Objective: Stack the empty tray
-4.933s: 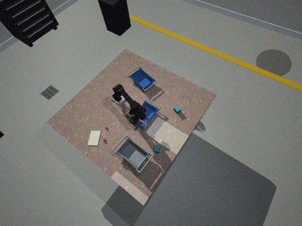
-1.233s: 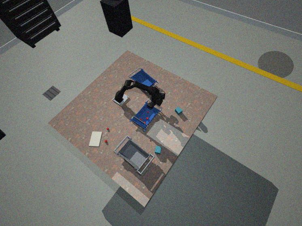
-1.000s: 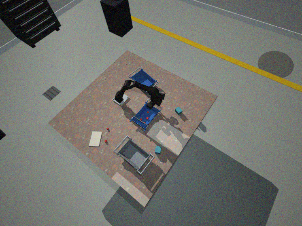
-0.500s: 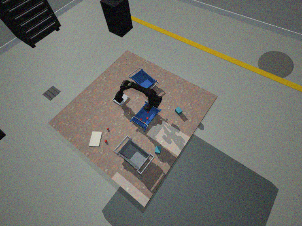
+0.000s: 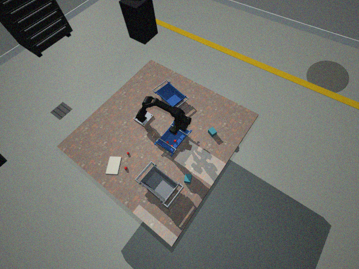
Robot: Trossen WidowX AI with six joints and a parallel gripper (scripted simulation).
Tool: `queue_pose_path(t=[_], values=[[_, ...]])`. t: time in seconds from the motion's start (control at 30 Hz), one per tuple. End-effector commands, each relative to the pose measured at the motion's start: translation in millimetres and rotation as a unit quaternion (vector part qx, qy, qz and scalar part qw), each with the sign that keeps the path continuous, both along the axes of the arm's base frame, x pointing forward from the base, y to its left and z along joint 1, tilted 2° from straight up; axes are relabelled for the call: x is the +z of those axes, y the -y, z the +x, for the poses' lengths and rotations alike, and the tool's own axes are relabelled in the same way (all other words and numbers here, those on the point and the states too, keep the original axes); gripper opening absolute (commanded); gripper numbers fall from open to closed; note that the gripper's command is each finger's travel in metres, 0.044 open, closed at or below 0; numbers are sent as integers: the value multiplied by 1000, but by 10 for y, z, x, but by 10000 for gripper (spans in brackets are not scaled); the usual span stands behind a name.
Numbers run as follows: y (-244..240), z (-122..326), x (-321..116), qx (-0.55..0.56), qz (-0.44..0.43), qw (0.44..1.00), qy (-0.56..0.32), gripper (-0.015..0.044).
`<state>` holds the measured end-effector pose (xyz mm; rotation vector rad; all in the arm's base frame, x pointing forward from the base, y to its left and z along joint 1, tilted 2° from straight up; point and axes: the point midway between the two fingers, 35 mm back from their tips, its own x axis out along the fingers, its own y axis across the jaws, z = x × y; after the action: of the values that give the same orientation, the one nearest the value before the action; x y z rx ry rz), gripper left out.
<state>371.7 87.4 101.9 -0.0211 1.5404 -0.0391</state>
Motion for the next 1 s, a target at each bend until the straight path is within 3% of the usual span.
queue_pose_path(t=[0.0, 0.83, 0.97], values=[[-48, 18, 213, 1, 5, 1000, 7, 85], [-42, 18, 210, 3, 2, 1000, 7, 85], [-42, 18, 210, 3, 2, 1000, 7, 0]])
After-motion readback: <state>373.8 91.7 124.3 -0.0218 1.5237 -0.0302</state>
